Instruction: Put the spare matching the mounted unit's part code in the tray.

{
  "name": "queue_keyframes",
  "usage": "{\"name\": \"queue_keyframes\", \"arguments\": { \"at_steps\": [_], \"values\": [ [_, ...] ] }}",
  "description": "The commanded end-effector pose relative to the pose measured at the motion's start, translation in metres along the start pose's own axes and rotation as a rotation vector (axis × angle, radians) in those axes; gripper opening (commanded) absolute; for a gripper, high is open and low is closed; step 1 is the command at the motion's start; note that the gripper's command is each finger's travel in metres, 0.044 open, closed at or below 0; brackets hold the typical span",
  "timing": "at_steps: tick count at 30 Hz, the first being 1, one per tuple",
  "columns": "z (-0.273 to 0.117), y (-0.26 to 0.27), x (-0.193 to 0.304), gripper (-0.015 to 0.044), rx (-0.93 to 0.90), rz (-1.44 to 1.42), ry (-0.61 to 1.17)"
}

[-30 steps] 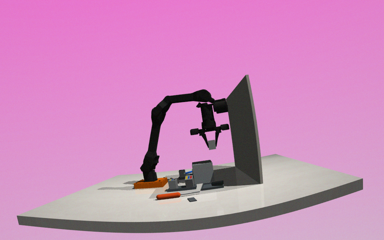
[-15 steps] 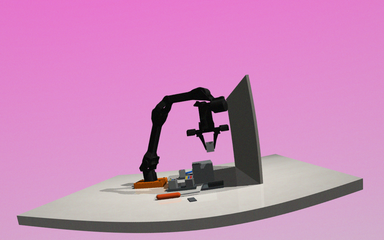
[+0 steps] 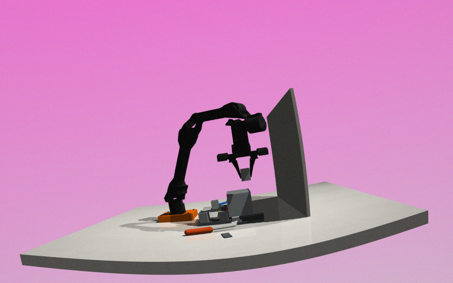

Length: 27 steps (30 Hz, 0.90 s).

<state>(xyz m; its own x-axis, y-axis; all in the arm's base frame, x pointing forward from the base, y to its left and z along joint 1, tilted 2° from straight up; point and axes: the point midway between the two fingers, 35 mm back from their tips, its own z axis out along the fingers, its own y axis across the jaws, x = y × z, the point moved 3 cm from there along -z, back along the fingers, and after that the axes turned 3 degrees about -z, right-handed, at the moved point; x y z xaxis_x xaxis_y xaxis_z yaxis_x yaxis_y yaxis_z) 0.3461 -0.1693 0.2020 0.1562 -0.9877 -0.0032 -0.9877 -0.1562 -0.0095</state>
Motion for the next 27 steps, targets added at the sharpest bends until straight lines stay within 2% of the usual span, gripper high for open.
{"name": "queue_keyframes", "arguments": {
  "at_steps": [1,27],
  "values": [
    [0.003,-0.001,0.001,0.0000,0.003,-0.005,-0.003],
    [0.021,-0.004,0.003,0.0000,0.003,-0.005,-0.003]
  ]
}}
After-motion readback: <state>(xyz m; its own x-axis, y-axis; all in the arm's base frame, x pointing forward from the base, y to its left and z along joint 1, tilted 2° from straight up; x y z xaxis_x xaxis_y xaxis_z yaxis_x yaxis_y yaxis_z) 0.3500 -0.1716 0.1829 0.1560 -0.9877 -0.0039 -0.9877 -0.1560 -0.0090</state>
